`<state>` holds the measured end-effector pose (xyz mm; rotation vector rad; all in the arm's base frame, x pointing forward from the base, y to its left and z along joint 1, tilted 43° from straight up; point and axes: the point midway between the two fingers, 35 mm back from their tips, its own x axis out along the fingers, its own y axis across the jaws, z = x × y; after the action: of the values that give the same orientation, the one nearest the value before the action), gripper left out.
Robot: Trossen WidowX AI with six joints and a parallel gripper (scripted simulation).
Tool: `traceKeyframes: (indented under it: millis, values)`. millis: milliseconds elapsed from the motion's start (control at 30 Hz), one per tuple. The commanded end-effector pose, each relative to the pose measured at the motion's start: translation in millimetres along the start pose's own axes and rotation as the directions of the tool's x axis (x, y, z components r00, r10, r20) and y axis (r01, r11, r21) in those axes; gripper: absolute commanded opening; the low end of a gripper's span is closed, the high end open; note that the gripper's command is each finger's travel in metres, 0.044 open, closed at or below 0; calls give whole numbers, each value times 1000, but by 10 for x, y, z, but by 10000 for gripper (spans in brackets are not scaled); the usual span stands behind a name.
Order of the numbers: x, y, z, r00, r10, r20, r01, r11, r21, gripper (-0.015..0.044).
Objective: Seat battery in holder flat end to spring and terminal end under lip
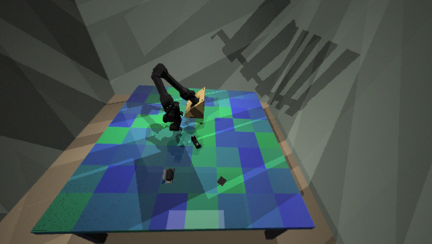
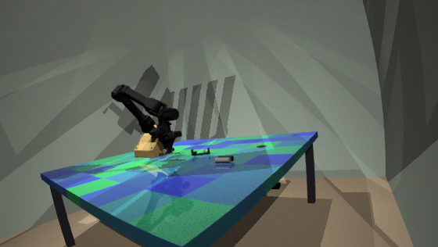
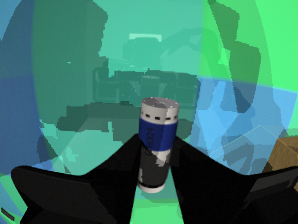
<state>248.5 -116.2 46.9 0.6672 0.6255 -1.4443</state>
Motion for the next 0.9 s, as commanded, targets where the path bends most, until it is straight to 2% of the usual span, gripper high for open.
traceKeyframes:
  millis: [0, 67, 200, 367, 633, 867]
  values:
    - [-84, -15, 26, 1000, -2, 5, 2, 1000, 9, 72]
    - [-91, 11, 7, 1000, -2, 3, 2, 999, -33, 72]
    - [-128, 159, -116, 1000, 0, -4, -2, 961, -276, 72]
    - [-177, 344, -311, 1000, 4, -14, -11, 825, -565, 72]
    - [-256, 593, -700, 999, 7, -32, -31, 449, -893, 72]
    - [-311, 753, -1003, 999, 0, -36, -36, 30, -999, 72]
